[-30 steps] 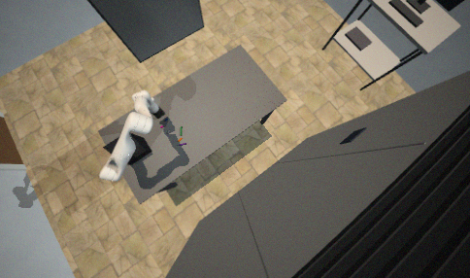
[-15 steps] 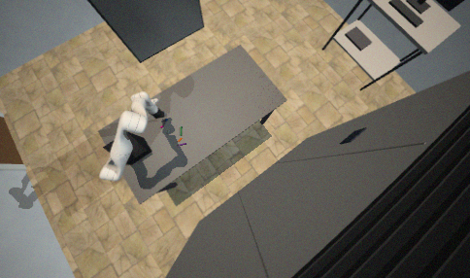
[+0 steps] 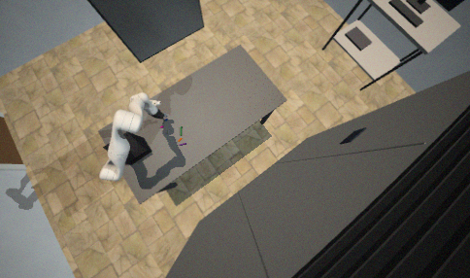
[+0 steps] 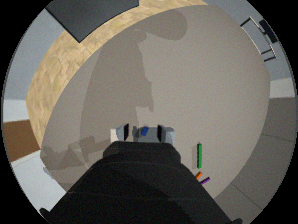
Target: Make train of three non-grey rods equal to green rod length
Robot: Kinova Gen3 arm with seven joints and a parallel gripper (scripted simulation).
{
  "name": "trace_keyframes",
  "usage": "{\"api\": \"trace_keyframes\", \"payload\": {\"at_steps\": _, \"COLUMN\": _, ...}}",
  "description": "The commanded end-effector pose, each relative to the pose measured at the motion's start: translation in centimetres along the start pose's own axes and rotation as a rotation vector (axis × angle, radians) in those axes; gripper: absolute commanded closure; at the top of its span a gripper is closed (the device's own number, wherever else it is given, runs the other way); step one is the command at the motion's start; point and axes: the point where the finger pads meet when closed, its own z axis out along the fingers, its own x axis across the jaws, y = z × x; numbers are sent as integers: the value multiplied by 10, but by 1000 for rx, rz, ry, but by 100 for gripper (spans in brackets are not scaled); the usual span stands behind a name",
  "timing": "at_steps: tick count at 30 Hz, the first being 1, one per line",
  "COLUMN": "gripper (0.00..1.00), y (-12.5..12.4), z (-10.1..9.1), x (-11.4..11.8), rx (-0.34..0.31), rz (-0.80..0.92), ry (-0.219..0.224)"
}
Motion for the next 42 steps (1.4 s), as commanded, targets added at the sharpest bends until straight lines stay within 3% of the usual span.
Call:
{"api": "trace_keyframes", "payload": {"at_steps": 1, "gripper": 0, "y": -1, "z": -3, "x": -2, "rx": 11, "rz": 35, "ry": 2}}
{"api": "trace_keyframes", "payload": {"at_steps": 15, "gripper": 0, "y": 1, "z": -6, "x": 5, "rx": 20, "rz": 234, "ry": 3}}
{"api": "trace_keyframes", "payload": {"at_steps": 32, "gripper": 0, "y": 2, "z": -6, "x": 6, "rx": 22, "rz": 274, "ry": 3}}
{"api": "trace_keyframes", "payload": {"at_steps": 33, "gripper": 46, "y": 2, "z": -6, "x": 6, "rx": 22, "rz": 274, "ry": 3}}
{"api": "trace_keyframes", "payload": {"at_steps": 42, "gripper": 46, "y": 2, "z": -6, "x": 6, "rx": 22, "rz": 274, "ry": 3}}
